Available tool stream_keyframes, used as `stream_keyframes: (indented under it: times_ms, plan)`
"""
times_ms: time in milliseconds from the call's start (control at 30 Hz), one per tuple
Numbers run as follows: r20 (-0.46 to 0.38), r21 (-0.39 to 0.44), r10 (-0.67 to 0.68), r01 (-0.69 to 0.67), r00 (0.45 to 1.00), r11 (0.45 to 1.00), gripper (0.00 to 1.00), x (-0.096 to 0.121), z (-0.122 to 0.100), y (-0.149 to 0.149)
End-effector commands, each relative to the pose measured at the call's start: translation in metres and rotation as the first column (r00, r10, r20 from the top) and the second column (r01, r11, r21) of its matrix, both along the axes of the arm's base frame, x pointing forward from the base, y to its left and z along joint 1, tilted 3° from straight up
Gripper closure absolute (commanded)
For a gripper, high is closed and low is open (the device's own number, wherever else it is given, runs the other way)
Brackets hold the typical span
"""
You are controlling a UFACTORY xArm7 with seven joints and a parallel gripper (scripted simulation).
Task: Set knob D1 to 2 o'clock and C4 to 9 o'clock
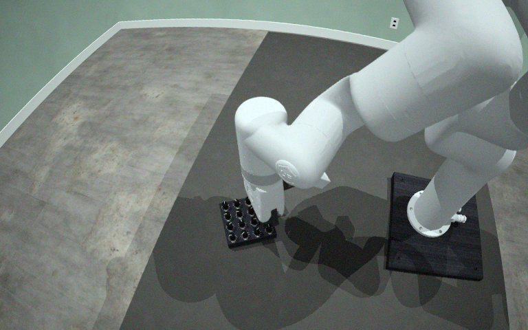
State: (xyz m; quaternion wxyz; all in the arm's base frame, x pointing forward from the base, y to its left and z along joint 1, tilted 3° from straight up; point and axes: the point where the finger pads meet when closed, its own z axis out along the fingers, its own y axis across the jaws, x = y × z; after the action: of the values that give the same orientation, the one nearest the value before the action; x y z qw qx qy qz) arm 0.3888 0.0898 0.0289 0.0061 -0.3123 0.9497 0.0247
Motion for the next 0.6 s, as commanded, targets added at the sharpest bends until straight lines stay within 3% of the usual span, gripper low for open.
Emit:
stream_keyframes:
  times_ms: [0, 300, 567]
  plan:
    - [0.007, 0.002, 0.070, -0.070, 0.998, 0.998, 0.92, 0.0012, 0.0009, 0.0001]
    - [0.014, 0.001, 0.209, -0.209, 0.978, 0.978, 0.92, 0.0012, 0.0009, 0.0001]
    - [0.024, -0.002, 0.392, -0.392, 0.920, 0.920, 0.92, 0.0012, 0.0009, 0.0001]
